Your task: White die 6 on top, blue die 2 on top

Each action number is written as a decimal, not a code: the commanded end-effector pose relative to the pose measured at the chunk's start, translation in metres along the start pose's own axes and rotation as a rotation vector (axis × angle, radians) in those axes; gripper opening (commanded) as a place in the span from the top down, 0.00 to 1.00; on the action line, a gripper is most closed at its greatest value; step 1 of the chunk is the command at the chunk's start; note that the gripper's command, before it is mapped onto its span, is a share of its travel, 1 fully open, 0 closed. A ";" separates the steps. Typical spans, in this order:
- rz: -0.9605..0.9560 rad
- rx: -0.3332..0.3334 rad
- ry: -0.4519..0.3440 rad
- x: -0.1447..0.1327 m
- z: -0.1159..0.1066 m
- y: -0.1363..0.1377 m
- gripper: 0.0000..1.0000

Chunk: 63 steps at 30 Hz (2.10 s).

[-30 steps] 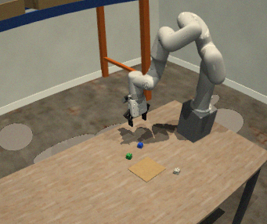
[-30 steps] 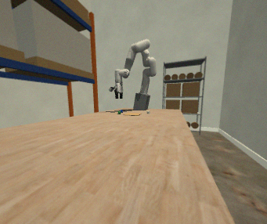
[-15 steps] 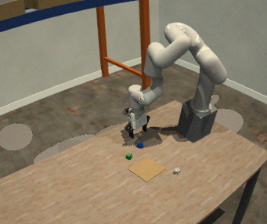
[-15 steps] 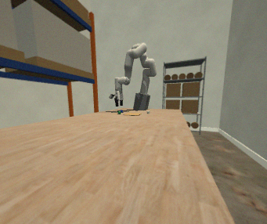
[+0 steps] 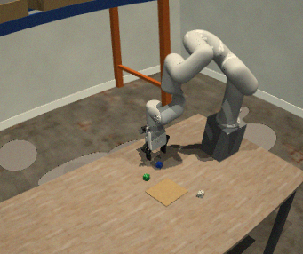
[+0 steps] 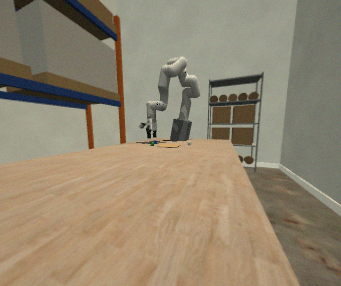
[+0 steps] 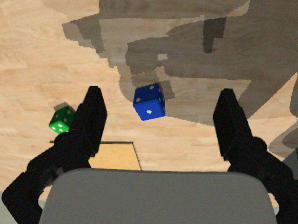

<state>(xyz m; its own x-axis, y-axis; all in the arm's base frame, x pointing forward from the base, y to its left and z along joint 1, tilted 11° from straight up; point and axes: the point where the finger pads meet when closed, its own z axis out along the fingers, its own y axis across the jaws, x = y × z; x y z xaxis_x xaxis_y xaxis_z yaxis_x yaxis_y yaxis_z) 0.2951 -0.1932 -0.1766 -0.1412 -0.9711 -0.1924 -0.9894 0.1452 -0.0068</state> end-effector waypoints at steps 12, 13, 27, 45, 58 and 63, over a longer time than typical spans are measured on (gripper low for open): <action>0.000 0.002 0.001 0.000 -0.001 -0.001 0.00; 0.000 0.002 0.001 0.000 -0.001 -0.001 0.00; 0.000 0.002 0.001 0.000 -0.001 -0.001 0.00; 0.000 0.002 0.001 -0.022 -0.001 -0.067 0.00; 0.000 0.002 0.001 -0.035 -0.001 -0.107 0.00; 0.000 0.002 0.001 -0.035 -0.001 -0.107 0.00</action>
<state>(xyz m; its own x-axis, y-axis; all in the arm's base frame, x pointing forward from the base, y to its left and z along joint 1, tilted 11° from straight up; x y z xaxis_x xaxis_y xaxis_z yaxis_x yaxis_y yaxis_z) 0.4044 -0.1738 -0.1696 -0.1419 -0.9709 -0.1927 -0.9893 0.1456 -0.0053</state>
